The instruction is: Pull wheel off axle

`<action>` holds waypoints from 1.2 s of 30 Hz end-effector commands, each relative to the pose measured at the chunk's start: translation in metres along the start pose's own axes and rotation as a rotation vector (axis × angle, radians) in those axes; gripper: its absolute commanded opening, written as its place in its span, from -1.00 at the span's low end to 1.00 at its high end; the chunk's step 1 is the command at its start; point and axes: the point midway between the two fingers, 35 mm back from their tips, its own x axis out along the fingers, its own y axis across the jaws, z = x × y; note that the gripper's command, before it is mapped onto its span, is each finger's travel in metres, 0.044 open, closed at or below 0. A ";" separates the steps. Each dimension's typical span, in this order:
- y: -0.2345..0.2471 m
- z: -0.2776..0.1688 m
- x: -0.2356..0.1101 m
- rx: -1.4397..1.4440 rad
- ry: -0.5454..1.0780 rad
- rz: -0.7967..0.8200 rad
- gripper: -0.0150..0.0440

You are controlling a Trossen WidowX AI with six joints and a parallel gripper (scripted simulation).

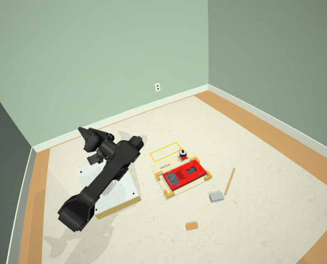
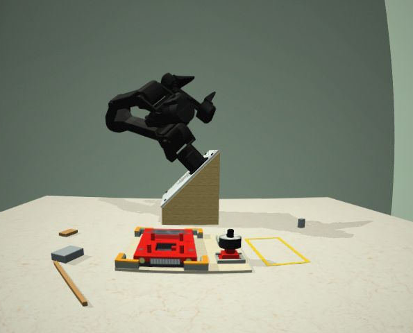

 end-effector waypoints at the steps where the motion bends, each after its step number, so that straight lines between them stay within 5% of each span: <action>1: 0.000 0.000 0.000 -0.002 -0.002 0.003 0.78; 4: 0.004 -0.008 -0.001 -0.039 -0.033 0.048 0.53; 16: 0.065 -0.063 -0.036 -0.209 -0.352 0.471 0.53; 36: 0.225 -0.167 -0.222 -0.217 -1.192 1.252 0.53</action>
